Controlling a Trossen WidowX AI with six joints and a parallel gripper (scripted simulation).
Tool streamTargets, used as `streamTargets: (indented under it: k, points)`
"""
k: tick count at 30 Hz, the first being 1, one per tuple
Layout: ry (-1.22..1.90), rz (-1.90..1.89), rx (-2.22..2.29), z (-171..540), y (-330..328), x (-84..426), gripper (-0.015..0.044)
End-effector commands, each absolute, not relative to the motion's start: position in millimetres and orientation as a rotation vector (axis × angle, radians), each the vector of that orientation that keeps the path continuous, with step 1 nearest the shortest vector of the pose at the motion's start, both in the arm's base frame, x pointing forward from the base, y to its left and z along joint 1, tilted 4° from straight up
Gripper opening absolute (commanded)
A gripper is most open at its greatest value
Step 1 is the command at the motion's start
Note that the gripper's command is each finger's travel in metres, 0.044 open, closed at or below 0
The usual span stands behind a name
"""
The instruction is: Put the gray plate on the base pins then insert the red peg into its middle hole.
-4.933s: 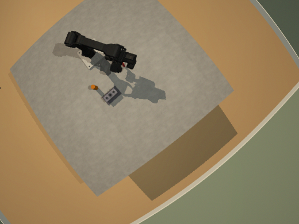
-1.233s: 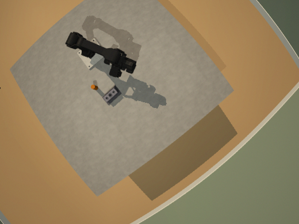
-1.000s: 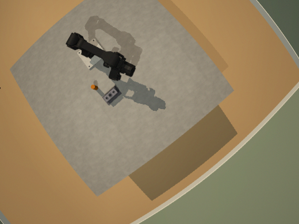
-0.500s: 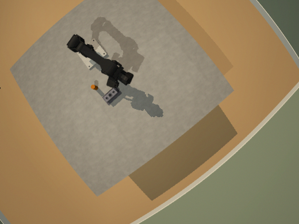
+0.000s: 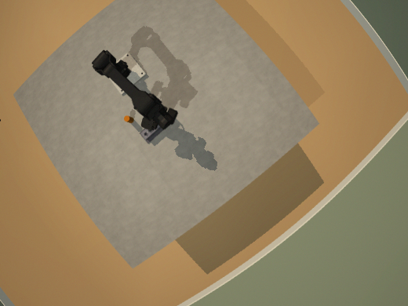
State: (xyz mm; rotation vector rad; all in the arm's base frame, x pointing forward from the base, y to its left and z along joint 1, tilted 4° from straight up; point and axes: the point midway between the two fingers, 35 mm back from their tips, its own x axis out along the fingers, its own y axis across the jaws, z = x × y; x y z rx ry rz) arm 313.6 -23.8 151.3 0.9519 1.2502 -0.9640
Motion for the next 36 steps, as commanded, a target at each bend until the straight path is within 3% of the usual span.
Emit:
streamTargets:
  k: [1, 25, 36]
  points:
    - [1.253, -0.962, 0.954, 152, -37, 318, 0.0000]
    - [1.241, -0.968, 0.949, 157, -112, 324, 0.0000]
    - [1.240, -0.968, 0.949, 157, -113, 325, 0.0000]
